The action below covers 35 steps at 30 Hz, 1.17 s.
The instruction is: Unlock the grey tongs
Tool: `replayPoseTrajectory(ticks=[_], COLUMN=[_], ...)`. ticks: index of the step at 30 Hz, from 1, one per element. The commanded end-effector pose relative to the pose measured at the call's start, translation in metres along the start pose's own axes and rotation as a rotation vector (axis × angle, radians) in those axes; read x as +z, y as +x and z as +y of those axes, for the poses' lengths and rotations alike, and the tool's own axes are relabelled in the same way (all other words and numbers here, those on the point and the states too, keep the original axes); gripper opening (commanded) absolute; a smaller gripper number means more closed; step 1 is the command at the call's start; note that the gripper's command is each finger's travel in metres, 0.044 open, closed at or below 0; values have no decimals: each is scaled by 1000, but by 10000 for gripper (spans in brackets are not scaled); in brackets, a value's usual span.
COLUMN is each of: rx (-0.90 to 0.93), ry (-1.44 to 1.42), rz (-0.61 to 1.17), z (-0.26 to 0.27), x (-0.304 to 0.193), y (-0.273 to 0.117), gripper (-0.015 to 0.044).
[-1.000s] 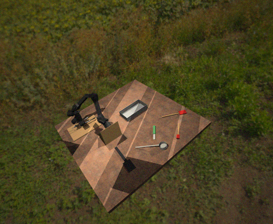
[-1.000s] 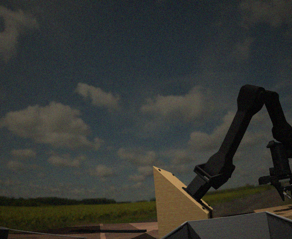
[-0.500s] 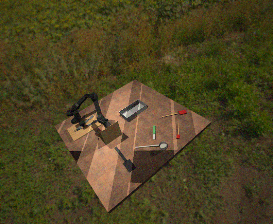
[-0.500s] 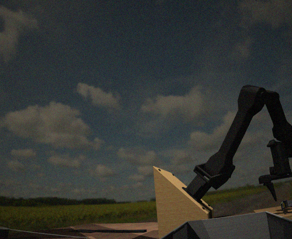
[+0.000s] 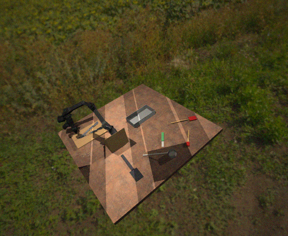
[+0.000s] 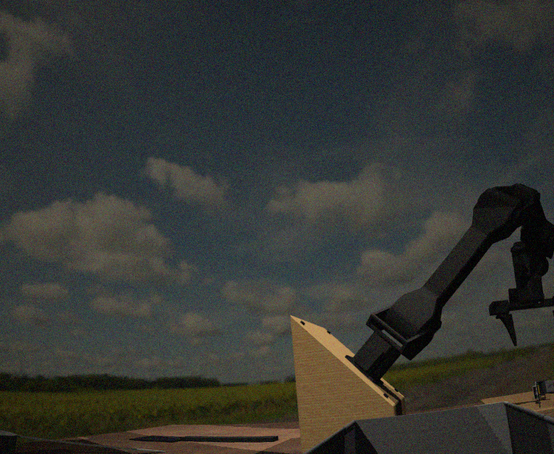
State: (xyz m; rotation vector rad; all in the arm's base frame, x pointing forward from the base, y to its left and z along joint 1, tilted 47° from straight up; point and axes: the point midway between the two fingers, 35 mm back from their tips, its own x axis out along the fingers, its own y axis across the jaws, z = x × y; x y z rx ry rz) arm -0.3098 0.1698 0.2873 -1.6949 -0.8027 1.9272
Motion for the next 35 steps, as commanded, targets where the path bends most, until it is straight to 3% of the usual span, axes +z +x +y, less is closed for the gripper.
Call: replayPoseTrajectory(ticks=[1,8,14,35], rx=[14,29,92,92], ry=[-4,-7,-10,-10], rz=[-2,-16,-150,-150], z=[8,17,6,6], x=[25,45,33,33], y=[-18,-38,-74,-74], gripper=[440,440,440,440])
